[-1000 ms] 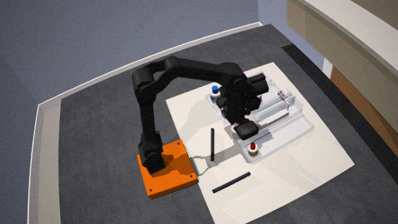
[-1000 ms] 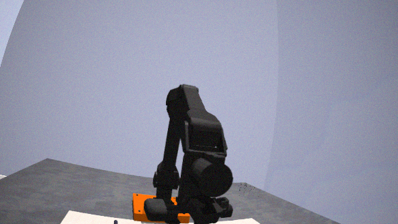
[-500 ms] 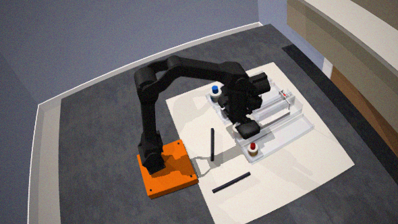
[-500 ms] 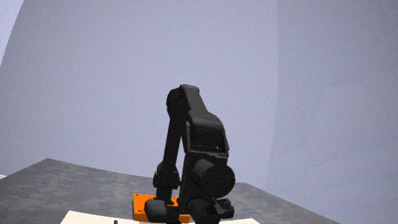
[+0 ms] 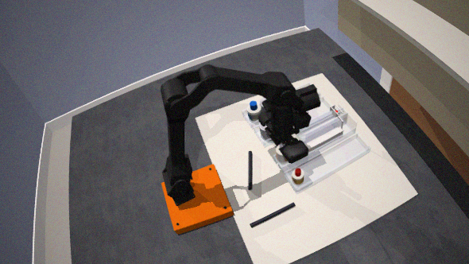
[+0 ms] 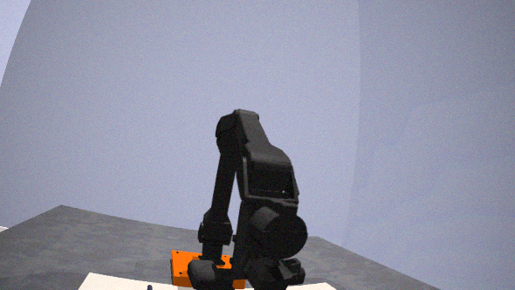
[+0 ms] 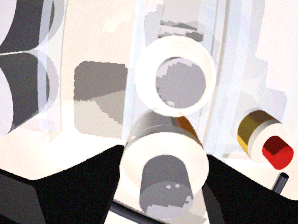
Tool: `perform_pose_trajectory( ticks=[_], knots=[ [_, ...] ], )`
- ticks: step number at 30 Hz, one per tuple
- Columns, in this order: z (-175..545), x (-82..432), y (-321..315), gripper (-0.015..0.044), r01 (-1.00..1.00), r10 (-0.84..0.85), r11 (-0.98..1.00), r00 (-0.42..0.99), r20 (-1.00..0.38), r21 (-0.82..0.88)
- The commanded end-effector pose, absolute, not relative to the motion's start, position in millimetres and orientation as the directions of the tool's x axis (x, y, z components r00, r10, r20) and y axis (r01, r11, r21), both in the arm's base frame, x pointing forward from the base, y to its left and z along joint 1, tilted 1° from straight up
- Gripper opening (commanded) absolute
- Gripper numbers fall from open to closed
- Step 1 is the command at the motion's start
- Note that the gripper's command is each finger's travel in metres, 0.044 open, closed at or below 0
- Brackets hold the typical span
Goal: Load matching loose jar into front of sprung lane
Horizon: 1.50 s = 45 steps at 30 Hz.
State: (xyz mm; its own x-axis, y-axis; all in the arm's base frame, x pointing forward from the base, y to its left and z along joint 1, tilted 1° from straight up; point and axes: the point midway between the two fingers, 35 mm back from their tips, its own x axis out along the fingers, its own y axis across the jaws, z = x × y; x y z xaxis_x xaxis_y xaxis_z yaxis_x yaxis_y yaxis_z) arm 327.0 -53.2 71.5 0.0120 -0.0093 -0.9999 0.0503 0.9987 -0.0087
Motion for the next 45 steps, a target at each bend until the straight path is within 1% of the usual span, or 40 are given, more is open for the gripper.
perform_pose_trajectory(
  ticks=[1,45],
  knots=[
    [73.9,336.5,-54.1,0.0,0.052,-0.015,0.999,0.036,-0.999,-0.013],
    [76.2,340.2,-54.3,0.0,0.052,-0.015,0.999,0.037,-0.999,-0.013]
  ],
)
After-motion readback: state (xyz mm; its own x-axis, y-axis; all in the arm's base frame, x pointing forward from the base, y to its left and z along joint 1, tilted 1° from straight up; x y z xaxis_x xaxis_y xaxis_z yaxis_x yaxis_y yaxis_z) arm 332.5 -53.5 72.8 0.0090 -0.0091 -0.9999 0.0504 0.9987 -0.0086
